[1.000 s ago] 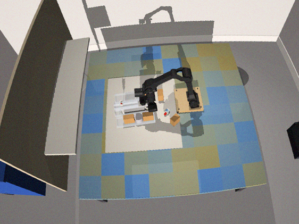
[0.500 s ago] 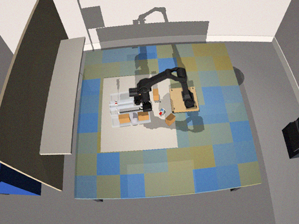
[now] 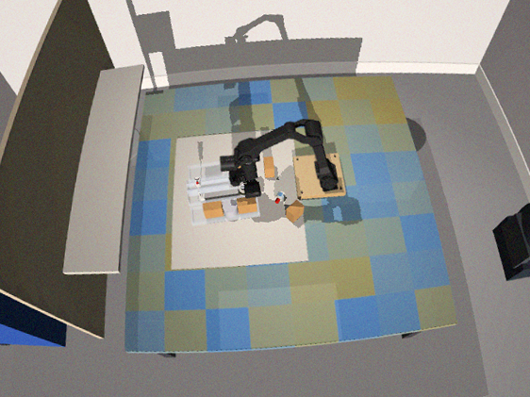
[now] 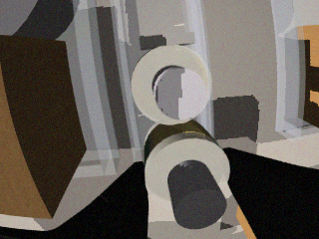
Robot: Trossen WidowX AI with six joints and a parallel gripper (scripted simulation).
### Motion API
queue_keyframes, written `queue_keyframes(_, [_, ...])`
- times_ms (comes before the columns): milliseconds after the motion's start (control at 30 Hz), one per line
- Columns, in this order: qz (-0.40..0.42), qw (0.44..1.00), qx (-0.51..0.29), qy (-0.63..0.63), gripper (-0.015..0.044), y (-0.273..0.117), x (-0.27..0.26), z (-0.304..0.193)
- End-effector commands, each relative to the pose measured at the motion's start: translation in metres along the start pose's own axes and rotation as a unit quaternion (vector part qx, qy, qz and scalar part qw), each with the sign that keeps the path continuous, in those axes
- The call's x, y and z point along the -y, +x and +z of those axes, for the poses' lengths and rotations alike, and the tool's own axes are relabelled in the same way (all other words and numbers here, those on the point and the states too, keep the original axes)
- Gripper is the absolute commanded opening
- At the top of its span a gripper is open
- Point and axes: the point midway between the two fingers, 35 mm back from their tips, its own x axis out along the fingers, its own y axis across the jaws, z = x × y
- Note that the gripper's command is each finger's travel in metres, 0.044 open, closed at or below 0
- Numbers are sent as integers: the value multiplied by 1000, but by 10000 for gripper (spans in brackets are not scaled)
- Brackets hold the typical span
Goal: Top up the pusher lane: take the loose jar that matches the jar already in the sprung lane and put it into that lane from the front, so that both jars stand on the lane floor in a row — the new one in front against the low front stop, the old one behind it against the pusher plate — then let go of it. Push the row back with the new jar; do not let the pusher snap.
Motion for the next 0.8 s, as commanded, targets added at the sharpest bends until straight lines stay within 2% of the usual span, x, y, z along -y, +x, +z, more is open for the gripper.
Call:
queue_keyframes(0, [1, 1000, 13, 1, 0, -4, -1, 9])
queue_keyframes(767, [1, 1000, 14, 1, 0, -8, -1, 16])
